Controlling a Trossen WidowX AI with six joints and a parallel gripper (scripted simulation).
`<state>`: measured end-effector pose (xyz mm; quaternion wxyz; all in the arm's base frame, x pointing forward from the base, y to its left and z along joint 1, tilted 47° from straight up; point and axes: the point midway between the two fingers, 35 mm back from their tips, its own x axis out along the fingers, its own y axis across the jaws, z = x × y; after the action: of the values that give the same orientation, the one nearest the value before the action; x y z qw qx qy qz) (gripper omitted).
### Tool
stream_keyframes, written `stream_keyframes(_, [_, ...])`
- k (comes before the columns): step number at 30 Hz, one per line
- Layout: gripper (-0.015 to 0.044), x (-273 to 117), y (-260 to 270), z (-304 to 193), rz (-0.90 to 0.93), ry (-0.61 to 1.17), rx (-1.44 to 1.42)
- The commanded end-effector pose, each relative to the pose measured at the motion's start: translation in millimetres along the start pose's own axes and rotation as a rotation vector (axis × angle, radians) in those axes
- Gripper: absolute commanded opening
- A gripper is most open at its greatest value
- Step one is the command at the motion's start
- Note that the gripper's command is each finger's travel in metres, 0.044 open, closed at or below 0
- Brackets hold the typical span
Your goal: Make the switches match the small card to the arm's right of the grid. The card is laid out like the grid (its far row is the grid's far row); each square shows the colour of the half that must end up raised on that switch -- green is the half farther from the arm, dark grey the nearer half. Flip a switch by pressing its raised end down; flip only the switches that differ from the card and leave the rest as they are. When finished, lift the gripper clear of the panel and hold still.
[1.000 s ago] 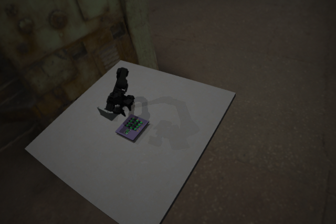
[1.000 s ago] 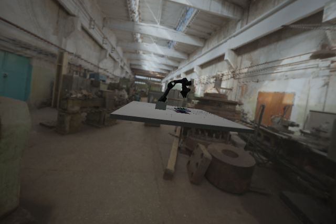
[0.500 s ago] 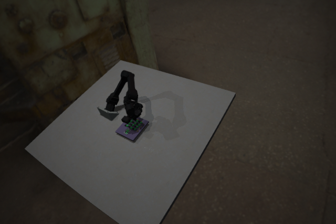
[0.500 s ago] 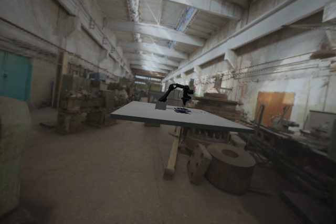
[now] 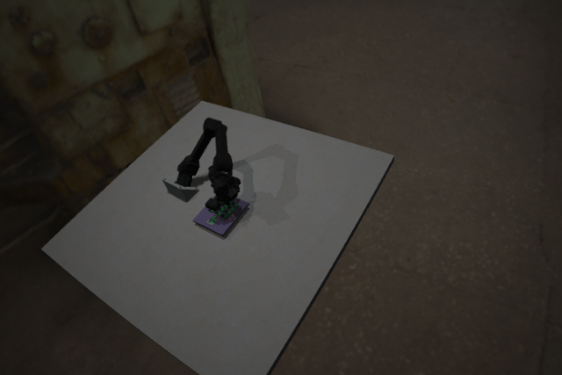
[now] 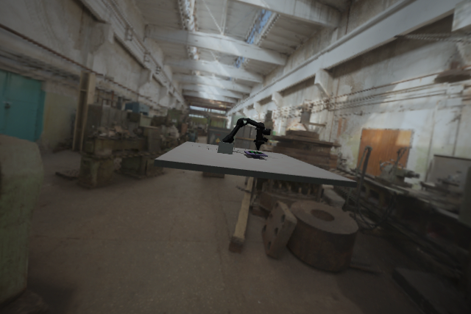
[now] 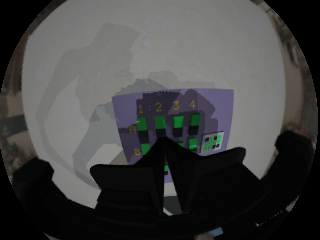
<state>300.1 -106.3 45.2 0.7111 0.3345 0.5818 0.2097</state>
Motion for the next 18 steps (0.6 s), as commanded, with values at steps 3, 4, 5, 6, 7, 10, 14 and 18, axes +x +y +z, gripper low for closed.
stream_keyframes(3, [0.0,9.6,1.5,-0.6,0.003,0.002,0.004])
stream_keyframes(4, [0.0,10.4,1.5,-0.6,0.003,0.002,0.004])
stream_keyframes(5, [0.0,10.6,1.5,-0.6,0.003,0.002,0.004])
stream_keyframes(6, [0.0,10.6,1.5,-0.6,0.003,0.002,0.004])
stream_keyframes(7, [0.0,10.6,1.5,-0.6,0.003,0.002,0.004])
stream_keyframes(10, [0.0,10.6,1.5,-0.6,0.003,0.002,0.004])
stream_keyframes(14, [0.0,10.6,1.5,-0.6,0.003,0.002,0.004])
stream_keyframes(18, [0.0,10.6,1.5,-0.6,0.003,0.002,0.004])
